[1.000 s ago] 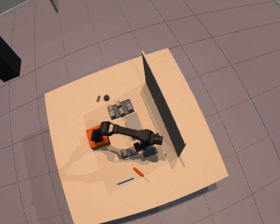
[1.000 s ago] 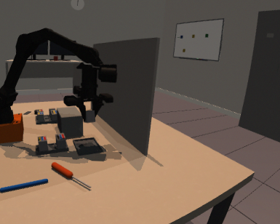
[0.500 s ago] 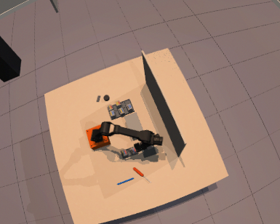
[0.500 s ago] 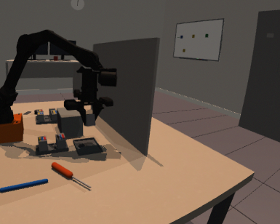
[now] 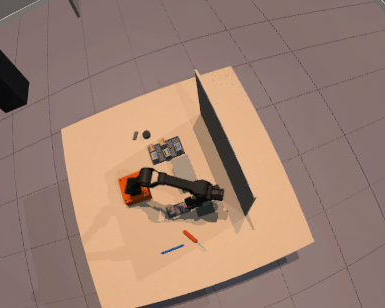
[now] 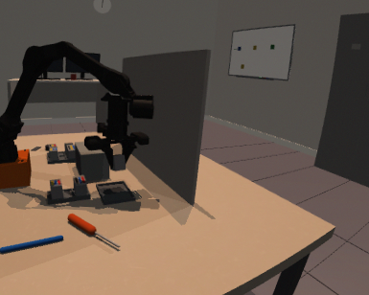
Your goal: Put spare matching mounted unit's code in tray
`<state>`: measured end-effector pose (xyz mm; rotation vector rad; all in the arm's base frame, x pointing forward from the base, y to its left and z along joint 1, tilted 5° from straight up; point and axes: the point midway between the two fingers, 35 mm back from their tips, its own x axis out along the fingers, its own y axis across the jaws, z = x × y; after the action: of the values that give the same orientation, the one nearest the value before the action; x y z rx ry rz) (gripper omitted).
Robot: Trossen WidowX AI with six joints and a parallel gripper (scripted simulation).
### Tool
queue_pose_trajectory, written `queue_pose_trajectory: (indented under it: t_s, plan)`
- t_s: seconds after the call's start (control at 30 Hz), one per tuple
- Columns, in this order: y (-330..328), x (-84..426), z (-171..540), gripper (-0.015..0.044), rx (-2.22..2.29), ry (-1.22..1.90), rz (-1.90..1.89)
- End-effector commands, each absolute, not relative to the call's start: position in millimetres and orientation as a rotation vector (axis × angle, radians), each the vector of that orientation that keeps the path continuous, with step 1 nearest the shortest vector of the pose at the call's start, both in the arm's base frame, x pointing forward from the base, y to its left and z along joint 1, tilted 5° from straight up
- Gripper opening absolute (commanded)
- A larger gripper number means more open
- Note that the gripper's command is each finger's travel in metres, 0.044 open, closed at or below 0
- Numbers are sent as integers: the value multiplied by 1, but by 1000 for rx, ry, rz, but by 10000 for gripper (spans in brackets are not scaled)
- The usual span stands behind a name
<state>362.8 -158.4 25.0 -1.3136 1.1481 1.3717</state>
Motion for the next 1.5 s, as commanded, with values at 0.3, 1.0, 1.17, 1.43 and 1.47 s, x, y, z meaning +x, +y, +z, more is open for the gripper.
queue_pose_trajectory:
  t_s: [0.3,1.0,1.17,1.43,1.47]
  plan:
    - [-158,361,9,0,-1313,1151,1383]
    - [-157,358,-11,0,-1313,1151,1383]
    - [-157,357,-15,0,-1313,1151,1383]
    - [-157,355,-23,0,-1313,1151,1383]
    - [-157,355,-24,0,-1313,1151,1383]
